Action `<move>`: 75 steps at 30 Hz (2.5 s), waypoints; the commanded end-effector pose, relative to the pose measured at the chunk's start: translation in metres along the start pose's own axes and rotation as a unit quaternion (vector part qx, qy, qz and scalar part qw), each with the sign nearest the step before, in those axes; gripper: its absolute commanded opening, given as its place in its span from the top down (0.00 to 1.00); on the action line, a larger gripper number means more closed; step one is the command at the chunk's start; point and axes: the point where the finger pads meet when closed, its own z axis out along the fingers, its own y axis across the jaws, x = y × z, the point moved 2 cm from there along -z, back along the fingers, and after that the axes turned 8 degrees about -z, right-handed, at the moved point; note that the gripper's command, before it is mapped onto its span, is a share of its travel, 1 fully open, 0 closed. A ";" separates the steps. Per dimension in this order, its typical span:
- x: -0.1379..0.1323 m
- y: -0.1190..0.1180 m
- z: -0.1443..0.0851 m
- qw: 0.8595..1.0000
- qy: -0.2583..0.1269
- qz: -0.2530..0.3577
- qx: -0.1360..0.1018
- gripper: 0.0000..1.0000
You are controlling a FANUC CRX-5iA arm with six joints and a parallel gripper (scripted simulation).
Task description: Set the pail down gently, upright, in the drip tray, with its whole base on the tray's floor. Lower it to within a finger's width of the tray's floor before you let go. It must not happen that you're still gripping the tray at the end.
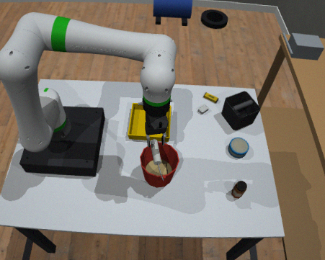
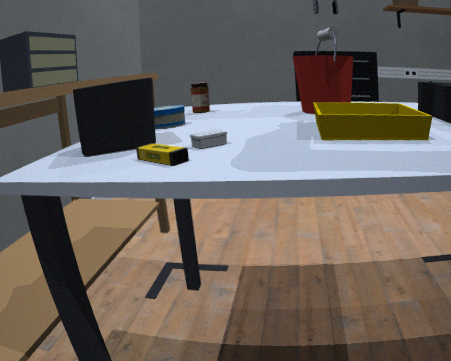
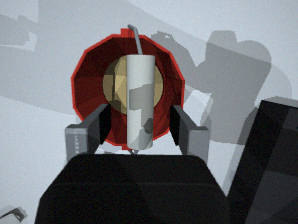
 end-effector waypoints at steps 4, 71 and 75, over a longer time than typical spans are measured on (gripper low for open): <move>0.001 0.000 -0.001 1.000 0.001 0.000 0.000 0.00; 0.001 -0.001 0.051 1.000 0.000 0.000 0.001 0.00; 0.001 -0.001 0.059 1.000 0.000 0.000 0.001 0.00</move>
